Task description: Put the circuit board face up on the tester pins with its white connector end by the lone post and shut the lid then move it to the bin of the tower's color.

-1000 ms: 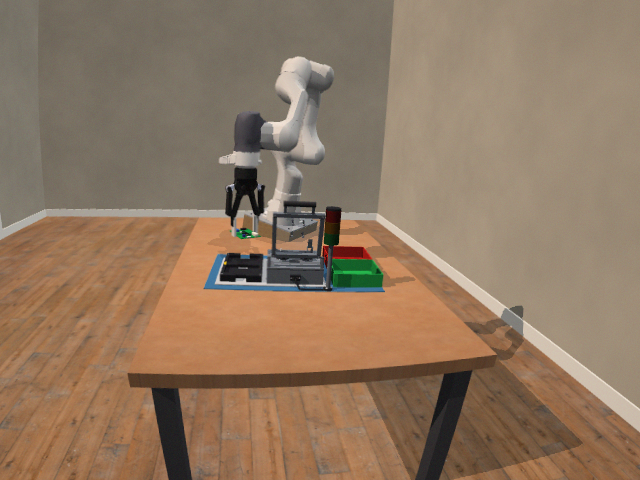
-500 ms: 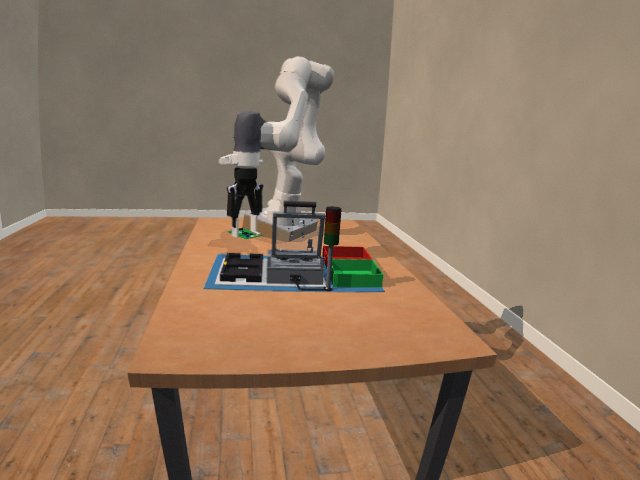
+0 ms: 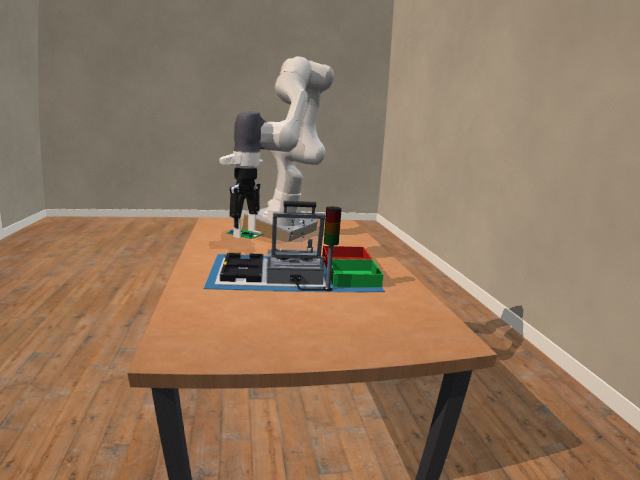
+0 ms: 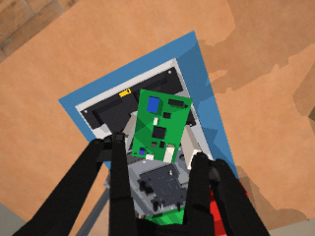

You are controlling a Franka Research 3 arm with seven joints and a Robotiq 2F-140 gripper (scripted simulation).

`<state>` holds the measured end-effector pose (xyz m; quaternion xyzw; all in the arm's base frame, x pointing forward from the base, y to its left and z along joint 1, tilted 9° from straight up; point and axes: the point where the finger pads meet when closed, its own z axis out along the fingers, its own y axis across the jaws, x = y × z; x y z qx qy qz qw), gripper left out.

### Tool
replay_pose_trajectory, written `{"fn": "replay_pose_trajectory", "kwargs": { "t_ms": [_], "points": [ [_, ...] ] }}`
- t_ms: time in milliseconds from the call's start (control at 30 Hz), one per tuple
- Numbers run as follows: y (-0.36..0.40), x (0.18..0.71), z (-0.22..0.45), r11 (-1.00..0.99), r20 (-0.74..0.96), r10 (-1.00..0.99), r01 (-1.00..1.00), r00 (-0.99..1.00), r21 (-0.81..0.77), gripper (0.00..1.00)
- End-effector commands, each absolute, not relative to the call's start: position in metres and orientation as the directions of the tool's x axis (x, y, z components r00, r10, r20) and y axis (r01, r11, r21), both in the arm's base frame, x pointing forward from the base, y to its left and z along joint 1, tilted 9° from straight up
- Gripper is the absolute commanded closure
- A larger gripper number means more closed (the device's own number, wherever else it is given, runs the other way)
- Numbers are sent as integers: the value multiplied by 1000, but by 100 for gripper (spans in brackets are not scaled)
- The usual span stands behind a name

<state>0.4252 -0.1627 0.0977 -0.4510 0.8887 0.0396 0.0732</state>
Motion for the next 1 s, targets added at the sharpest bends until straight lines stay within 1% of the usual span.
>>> {"fn": "replay_pose_trajectory", "kwargs": {
  "t_ms": [0, 400, 467, 700, 967],
  "points": [
    [-164, 425, 97, 449, -161, -883, -893, -440, -24, 54],
    [-164, 425, 97, 264, -153, -955, -963, -253, -56, 54],
    [-164, 425, 97, 264, -153, -955, -963, -253, -56, 54],
    [-164, 425, 97, 144, -145, -981, -987, -132, -75, 54],
    [-164, 425, 97, 63, -138, -989, -994, -50, -86, 54]
  ]
}}
